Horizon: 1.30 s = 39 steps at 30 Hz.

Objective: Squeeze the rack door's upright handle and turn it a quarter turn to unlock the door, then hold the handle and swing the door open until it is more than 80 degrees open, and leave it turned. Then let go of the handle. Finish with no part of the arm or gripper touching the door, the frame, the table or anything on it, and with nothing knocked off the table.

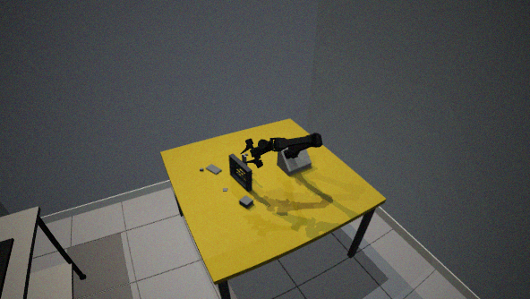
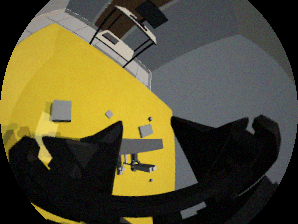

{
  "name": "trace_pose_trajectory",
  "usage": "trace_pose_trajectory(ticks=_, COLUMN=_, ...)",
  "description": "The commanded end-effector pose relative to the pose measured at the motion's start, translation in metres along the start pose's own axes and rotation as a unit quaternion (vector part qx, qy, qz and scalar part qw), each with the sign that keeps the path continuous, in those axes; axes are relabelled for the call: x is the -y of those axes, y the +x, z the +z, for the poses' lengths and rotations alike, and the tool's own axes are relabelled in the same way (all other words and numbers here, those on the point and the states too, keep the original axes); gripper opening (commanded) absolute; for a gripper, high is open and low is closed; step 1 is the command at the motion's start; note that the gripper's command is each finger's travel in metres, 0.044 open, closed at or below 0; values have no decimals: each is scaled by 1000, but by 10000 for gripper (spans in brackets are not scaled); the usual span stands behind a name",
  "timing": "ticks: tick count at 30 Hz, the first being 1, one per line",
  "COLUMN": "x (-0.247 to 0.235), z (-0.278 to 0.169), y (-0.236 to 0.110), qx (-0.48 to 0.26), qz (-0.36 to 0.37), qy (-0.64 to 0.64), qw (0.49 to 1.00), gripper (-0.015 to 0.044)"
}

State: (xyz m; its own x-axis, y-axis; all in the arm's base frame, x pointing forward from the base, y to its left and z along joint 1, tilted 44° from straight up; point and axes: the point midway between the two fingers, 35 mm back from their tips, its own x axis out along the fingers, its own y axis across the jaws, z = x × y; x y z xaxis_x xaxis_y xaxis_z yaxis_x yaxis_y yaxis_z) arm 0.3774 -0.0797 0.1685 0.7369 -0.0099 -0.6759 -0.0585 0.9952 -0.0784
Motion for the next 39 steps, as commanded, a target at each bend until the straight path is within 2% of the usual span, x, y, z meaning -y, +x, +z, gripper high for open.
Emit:
trace_pose_trajectory(ticks=1, x=8, z=-10, y=9, qx=-33, qz=14, qy=2, qw=999, gripper=287)
trace_pose_trajectory(ticks=21, x=34, z=-79, y=47, qx=-209, qz=134, qy=22, qw=968, gripper=287)
trace_pose_trajectory(ticks=39, x=50, z=-136, y=58, qx=-301, qz=273, qy=88, qw=910, gripper=287)
